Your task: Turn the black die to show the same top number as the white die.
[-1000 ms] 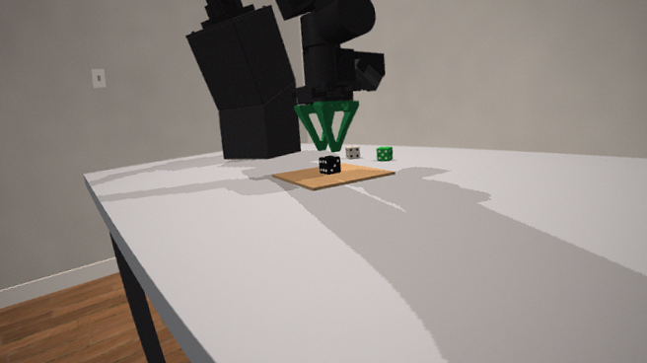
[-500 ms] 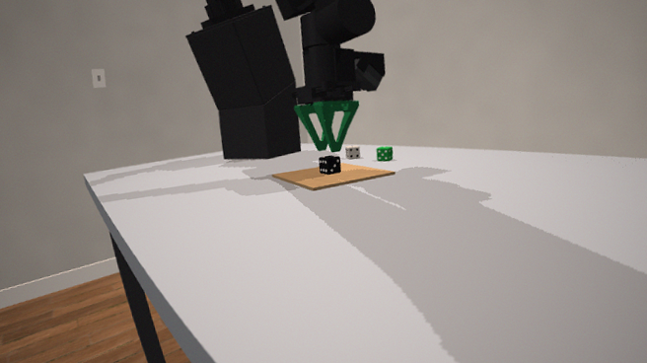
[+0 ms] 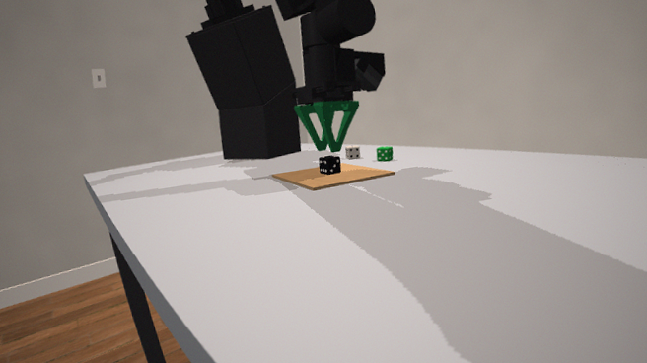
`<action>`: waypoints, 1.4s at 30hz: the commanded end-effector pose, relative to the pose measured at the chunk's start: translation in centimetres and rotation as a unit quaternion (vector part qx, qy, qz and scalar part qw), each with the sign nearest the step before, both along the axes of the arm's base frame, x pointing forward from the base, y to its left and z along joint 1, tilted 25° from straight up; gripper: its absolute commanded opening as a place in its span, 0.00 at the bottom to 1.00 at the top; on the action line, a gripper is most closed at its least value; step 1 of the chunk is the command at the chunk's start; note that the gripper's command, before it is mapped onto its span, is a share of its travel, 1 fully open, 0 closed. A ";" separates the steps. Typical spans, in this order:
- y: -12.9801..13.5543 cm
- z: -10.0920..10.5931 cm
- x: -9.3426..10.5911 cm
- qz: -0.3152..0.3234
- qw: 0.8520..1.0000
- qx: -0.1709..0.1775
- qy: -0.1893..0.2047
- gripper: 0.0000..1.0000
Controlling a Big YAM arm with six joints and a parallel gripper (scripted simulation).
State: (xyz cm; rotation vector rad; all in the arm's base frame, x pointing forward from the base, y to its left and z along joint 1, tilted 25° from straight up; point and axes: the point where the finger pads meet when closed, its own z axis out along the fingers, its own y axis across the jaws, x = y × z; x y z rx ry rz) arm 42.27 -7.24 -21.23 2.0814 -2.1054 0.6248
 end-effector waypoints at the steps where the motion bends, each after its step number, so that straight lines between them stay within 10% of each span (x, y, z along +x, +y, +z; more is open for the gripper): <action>1: -0.5 -0.5 -0.4 0.002 1.000 0.001 0.006 0.39; 42: -1.5 -3.3 0.4 0.004 1.000 0.000 0.004 0.39</action>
